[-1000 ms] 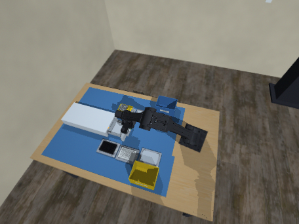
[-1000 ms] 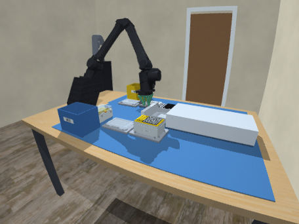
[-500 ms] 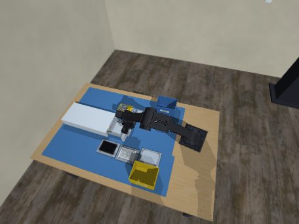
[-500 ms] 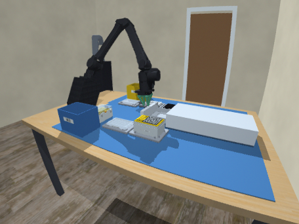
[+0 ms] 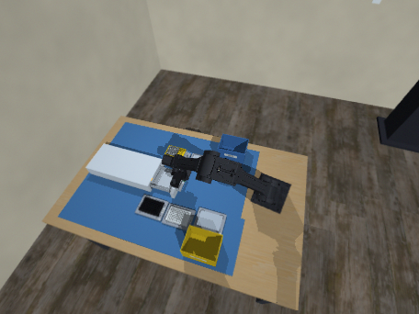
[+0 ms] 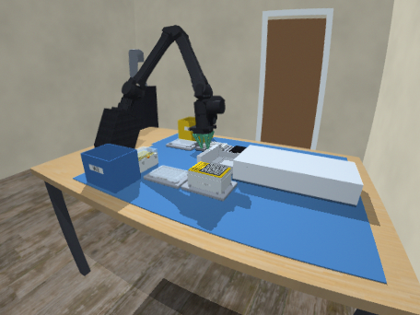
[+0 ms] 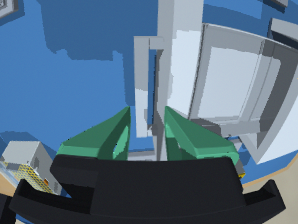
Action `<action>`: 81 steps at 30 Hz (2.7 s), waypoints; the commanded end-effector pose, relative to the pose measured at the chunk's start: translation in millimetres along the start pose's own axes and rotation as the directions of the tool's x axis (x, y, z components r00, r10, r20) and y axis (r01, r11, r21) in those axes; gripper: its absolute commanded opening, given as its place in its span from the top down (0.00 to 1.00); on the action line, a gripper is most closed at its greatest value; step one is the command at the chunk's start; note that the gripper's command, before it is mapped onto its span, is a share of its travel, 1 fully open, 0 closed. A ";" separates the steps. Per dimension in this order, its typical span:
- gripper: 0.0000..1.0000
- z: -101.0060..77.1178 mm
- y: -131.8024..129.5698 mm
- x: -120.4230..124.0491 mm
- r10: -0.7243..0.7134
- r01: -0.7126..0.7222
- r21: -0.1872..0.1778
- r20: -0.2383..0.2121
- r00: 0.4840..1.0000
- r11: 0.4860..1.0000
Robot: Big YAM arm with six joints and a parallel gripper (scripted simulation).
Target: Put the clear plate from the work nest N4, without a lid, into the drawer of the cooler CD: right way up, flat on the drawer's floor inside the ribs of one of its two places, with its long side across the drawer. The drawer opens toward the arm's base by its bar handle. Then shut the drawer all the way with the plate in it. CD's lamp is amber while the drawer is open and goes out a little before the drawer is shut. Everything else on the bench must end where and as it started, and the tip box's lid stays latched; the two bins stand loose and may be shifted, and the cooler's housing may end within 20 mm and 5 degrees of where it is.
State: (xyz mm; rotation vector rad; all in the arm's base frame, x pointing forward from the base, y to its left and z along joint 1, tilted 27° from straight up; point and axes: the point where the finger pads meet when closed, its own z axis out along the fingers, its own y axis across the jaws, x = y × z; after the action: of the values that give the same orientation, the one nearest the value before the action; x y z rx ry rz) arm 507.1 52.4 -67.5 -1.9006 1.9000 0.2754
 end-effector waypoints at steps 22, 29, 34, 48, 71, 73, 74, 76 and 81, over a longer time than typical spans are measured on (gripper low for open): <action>0.70 37.9 46.0 -6.3 0.024 -0.022 -0.119 0.008 1.000 0.993; 0.70 37.3 52.2 -6.4 0.023 -0.022 -0.117 0.008 1.000 0.993; 0.70 37.3 52.2 -6.4 0.023 -0.022 -0.117 0.008 1.000 0.993; 0.70 37.3 52.2 -6.4 0.023 -0.022 -0.117 0.008 1.000 0.993; 0.70 37.3 52.2 -6.4 0.023 -0.022 -0.117 0.008 1.000 0.993; 0.70 37.3 52.2 -6.4 0.023 -0.022 -0.117 0.008 1.000 0.993; 0.70 37.3 52.2 -6.4 0.023 -0.022 -0.117 0.008 1.000 0.993; 0.70 37.3 52.2 -6.4 0.023 -0.022 -0.117 0.008 1.000 0.993; 0.70 37.3 52.2 -6.4 0.023 -0.022 -0.117 0.008 1.000 0.993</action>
State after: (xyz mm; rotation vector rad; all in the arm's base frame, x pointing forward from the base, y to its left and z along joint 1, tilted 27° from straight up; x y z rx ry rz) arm 501.3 52.5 -67.9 -1.9002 1.9003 0.2737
